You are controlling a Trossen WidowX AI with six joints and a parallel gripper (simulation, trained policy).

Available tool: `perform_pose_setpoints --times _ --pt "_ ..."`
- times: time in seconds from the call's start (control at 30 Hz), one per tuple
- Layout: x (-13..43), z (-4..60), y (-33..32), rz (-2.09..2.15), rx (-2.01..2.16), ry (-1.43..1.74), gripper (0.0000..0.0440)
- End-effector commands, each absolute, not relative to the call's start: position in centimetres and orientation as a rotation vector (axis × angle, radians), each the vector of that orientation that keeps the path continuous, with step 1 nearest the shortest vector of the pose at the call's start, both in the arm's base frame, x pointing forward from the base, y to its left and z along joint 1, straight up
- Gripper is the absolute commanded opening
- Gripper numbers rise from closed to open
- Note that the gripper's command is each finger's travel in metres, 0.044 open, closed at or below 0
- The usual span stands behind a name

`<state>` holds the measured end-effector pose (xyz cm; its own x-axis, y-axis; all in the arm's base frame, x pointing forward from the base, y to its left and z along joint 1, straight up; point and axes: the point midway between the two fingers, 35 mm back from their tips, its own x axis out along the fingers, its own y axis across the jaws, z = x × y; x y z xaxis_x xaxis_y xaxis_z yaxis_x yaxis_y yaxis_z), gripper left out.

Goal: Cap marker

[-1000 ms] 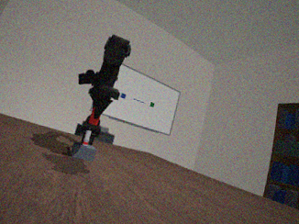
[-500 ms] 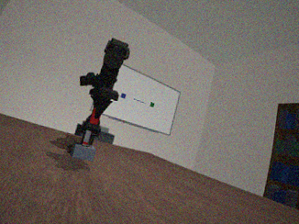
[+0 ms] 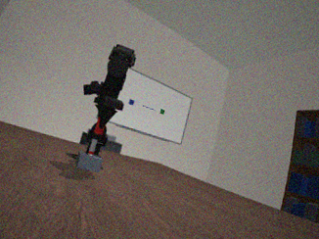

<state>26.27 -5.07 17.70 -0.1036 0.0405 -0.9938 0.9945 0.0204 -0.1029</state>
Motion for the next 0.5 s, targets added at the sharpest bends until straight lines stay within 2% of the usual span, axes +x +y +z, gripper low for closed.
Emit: perform_pose_setpoints --times 0.0,0.47 --pt "26.0 17.2 -5.1 -1.253 1.176 1.334 0.0" --pt "25.5 14.8 -5.1 -1.256 1.172 1.363 0.0"
